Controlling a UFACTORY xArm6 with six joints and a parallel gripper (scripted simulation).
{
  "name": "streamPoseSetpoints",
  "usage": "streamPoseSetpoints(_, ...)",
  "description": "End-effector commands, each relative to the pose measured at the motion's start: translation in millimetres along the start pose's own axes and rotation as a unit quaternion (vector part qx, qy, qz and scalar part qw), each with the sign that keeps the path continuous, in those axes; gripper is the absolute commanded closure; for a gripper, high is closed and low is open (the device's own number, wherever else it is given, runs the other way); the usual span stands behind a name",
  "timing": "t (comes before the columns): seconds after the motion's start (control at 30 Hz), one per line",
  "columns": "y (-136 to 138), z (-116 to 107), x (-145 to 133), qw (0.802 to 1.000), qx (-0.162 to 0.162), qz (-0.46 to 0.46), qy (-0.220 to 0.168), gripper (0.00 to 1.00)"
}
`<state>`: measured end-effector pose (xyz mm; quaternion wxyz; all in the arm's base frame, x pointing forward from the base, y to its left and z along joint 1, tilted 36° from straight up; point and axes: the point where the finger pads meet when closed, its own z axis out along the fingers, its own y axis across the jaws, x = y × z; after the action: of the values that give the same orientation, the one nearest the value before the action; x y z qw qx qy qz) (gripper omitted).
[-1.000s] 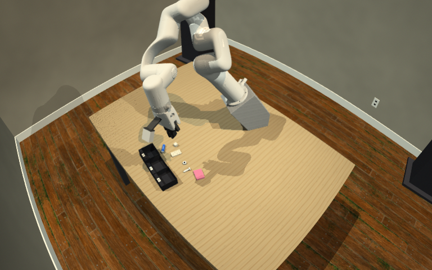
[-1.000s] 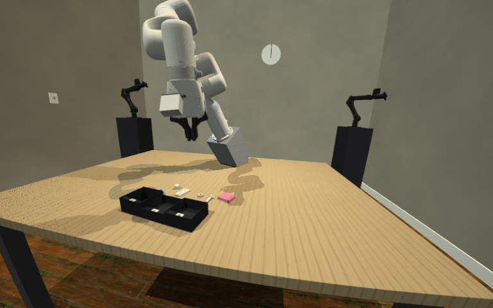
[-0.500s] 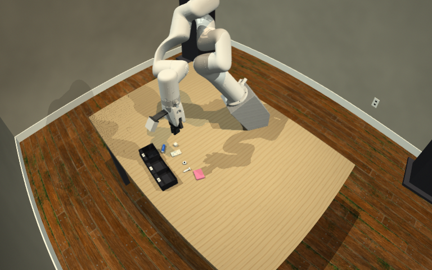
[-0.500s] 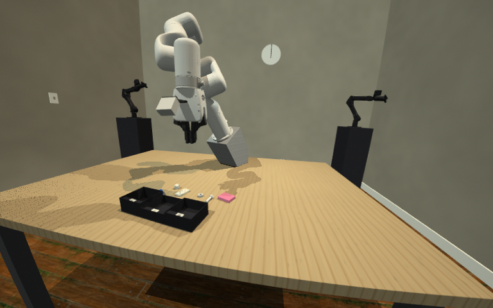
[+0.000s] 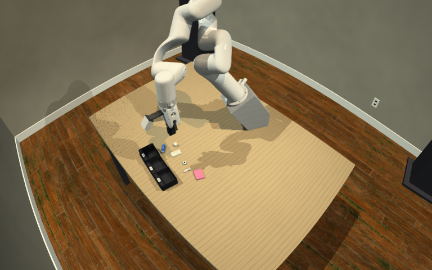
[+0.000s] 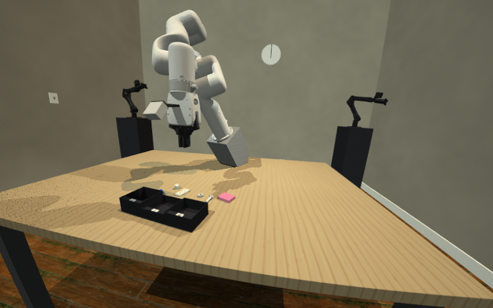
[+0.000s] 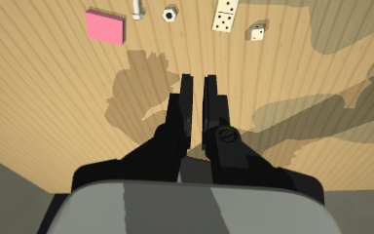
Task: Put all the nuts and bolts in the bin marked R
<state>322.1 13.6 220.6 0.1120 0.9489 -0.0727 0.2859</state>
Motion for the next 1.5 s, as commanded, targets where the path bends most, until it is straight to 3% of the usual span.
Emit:
streamPoseSetpoints(0.0,20,28,26,1.0,0.004,0.029,0.002,0.93)
streamPoseSetpoints(0.4,57,68,62,1.0,0.003,0.028,0.002,0.93)
streamPoseSetpoints(0.43,66,79,72,1.0,0.003,0.028,0.002,0.93)
streamPoseSetpoints(0.7,89,110,98,1.0,0.003,0.028,0.002,0.93)
streamPoseSetpoints(1.17,90,111,100,1.0,0.003,0.028,0.002,0.93)
streamPoseSetpoints(1.47,90,135,100,1.0,0.003,0.028,0.002,0.93)
